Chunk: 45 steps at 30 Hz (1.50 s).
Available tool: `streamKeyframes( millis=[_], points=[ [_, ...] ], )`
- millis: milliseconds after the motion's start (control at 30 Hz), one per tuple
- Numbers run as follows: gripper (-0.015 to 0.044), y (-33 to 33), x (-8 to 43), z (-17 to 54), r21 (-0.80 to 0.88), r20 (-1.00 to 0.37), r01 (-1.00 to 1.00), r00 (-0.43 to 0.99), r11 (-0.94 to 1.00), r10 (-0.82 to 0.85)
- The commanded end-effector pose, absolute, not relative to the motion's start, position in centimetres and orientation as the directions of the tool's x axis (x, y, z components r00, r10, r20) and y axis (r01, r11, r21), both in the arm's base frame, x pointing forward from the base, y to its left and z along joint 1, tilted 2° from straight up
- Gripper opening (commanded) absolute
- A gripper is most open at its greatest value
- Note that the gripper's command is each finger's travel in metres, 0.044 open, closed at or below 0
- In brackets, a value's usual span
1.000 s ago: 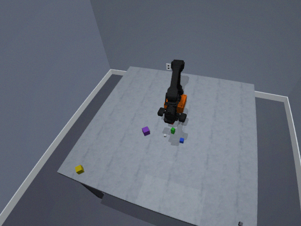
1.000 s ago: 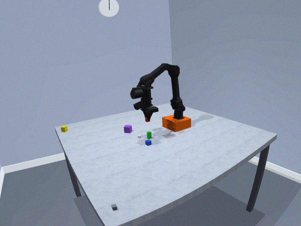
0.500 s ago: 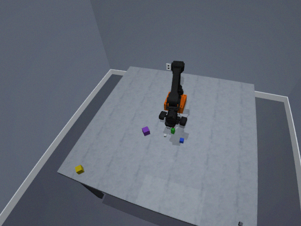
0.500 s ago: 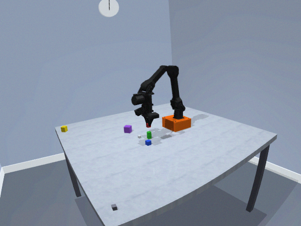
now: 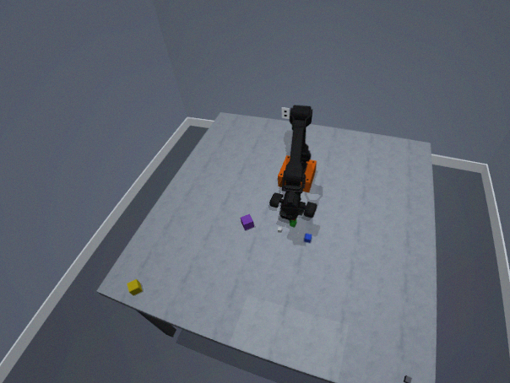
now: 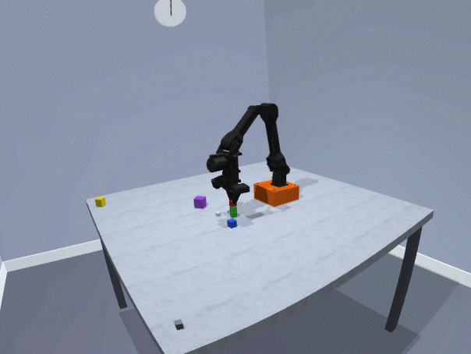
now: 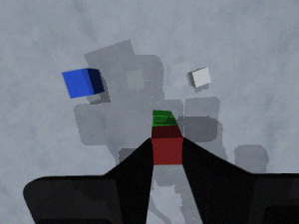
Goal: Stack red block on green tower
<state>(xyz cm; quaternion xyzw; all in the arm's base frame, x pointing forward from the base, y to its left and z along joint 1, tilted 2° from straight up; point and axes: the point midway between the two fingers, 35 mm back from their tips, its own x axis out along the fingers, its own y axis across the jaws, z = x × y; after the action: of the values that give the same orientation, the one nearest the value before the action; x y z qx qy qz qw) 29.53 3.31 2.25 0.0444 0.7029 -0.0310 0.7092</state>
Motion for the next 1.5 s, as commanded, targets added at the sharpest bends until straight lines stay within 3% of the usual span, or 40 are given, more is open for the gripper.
streamKeyframes(
  millis=[0, 1133, 1467],
  points=[
    [0.0000, 3.37, 29.39, 1.90, 0.022, -1.000, 0.110, 0.006, 0.994, 0.021],
    [0.0000, 3.35, 29.46, 2.58, 0.022, -1.000, 0.110, 0.006, 0.994, 0.021],
    [0.0262, 3.29, 29.33, 1.93, 0.018, -1.000, 0.106, 0.002, 0.994, 0.018]
  ],
)
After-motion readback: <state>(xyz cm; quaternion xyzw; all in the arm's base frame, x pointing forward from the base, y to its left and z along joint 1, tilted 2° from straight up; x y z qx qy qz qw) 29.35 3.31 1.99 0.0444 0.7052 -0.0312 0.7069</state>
